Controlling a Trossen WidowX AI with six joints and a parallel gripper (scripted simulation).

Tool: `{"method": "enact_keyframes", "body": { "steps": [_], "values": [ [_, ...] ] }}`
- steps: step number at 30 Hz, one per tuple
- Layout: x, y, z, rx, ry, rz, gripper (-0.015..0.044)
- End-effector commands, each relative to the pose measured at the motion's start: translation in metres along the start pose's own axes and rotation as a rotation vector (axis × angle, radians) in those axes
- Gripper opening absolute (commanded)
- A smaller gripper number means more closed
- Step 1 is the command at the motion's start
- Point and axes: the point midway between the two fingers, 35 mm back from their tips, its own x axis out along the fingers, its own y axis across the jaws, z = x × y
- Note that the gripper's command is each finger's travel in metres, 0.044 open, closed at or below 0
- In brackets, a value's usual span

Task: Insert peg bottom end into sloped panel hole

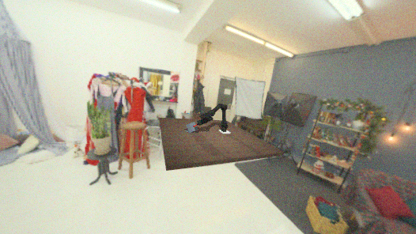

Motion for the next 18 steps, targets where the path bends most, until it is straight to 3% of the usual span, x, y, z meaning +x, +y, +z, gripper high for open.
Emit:
{"method": "enact_keyframes", "body": {
  "steps": [1,18],
  "values": [
    [0.0024,0.0001,-0.0018,-0.007,0.005,0.000,0.0000],
    [0.0104,-0.0006,0.0005,-0.007,0.005,-0.001,0.0000]
  ]
}}
